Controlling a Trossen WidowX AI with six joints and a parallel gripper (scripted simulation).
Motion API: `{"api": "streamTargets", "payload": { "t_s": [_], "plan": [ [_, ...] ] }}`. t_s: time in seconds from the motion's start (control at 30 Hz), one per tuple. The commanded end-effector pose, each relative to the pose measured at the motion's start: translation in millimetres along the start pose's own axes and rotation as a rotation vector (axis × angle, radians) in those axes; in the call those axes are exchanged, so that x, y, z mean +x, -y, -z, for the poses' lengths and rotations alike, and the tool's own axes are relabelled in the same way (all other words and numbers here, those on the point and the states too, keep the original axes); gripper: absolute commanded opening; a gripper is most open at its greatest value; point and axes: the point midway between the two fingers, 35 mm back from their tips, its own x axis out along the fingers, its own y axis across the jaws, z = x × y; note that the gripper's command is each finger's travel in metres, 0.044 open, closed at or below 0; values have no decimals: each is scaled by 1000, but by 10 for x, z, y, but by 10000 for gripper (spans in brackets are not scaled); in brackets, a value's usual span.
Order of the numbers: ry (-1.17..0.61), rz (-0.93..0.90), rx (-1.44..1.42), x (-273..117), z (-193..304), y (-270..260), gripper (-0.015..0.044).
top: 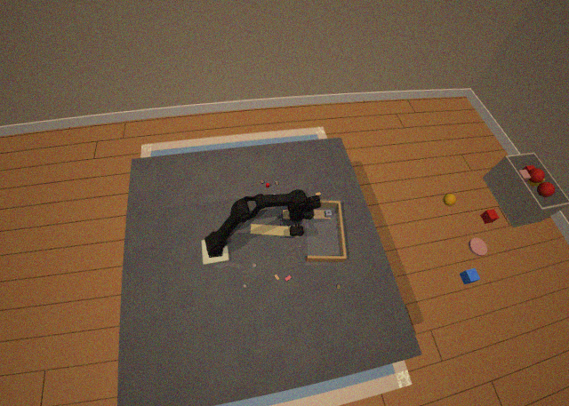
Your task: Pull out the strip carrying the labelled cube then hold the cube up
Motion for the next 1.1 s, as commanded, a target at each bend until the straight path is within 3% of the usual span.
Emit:
{"api": "streamTargets", "payload": {
  "t_s": [0.0,0.07,0.33,1.07],
  "plan": [
    [0,5,0,-10,-145,53,440],
    [0,5,0,-11,-159,57,440],
    [0,5,0,91,-167,56,250],
    [0,5,0,451,-169,57,250]
  ]
}}
